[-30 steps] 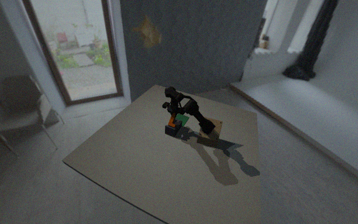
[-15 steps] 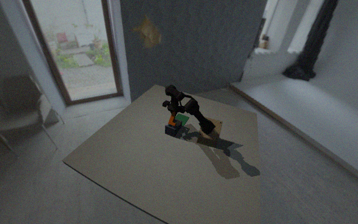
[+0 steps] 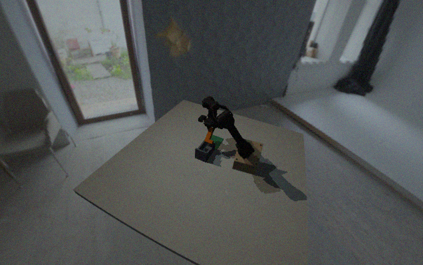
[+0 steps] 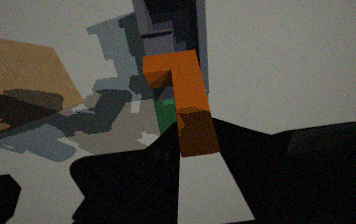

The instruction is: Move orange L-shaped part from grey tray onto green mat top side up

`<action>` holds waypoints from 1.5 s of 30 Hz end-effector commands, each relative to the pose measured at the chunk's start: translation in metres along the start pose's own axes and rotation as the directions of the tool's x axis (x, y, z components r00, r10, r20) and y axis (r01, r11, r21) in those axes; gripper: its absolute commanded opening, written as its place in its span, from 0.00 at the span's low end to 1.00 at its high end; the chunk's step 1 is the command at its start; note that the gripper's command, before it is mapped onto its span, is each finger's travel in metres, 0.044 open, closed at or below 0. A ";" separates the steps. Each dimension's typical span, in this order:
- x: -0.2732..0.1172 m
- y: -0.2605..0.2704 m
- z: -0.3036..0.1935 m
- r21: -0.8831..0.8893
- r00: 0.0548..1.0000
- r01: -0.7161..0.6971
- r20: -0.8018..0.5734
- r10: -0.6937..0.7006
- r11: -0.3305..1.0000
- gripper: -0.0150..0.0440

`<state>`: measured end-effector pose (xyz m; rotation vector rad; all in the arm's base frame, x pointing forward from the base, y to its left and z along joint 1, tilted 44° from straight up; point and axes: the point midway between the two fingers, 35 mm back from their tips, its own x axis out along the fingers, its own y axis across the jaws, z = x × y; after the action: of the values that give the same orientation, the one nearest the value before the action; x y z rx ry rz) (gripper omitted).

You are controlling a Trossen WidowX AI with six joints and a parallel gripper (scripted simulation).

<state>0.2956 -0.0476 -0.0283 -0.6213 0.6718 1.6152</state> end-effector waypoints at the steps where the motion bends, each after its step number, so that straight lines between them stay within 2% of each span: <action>1: -0.002 0.000 -0.022 -0.008 1.000 0.005 -0.009 -0.005 1.000 0.25; 15: -0.004 0.004 -0.092 -0.009 1.000 0.006 -0.014 -0.007 1.000 0.25; 45: 0.034 0.003 -0.094 -0.009 1.000 0.007 -0.013 -0.007 1.000 0.25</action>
<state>0.2920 -0.0964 -0.1136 -0.6533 0.6697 1.6132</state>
